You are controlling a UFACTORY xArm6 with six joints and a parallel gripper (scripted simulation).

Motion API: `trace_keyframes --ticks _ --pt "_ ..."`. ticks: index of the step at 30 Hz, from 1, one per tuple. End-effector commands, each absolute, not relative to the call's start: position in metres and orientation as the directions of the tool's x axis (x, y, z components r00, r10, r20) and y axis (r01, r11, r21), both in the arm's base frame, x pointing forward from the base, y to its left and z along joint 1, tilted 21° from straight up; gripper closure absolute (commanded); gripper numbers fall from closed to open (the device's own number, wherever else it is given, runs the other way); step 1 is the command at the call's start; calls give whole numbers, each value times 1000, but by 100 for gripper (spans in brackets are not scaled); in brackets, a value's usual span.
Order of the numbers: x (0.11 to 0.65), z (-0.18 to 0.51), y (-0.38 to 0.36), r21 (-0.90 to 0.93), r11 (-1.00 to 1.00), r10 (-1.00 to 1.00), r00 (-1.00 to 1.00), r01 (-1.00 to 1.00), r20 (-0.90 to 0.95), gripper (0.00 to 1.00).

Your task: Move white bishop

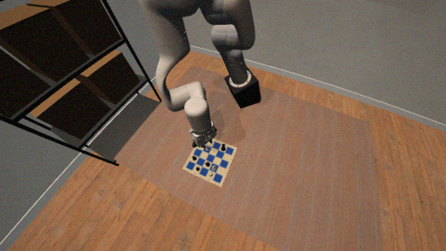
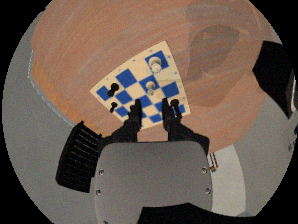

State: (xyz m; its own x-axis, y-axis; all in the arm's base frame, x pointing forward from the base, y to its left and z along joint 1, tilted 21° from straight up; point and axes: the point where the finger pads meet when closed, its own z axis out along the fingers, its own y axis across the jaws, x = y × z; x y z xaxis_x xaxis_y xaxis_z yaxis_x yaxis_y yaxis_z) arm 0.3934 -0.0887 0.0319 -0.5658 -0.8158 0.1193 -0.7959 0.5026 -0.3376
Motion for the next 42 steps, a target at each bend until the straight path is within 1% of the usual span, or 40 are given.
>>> trace_keyframes --ticks 1,18,42 --pt "396 27 -90 -341 502 -816 -566 -795 118 63" --pt "399 13 -95 -341 502 -816 -566 -795 118 63" --pt "399 12 -95 -341 502 -816 -566 -795 118 63"
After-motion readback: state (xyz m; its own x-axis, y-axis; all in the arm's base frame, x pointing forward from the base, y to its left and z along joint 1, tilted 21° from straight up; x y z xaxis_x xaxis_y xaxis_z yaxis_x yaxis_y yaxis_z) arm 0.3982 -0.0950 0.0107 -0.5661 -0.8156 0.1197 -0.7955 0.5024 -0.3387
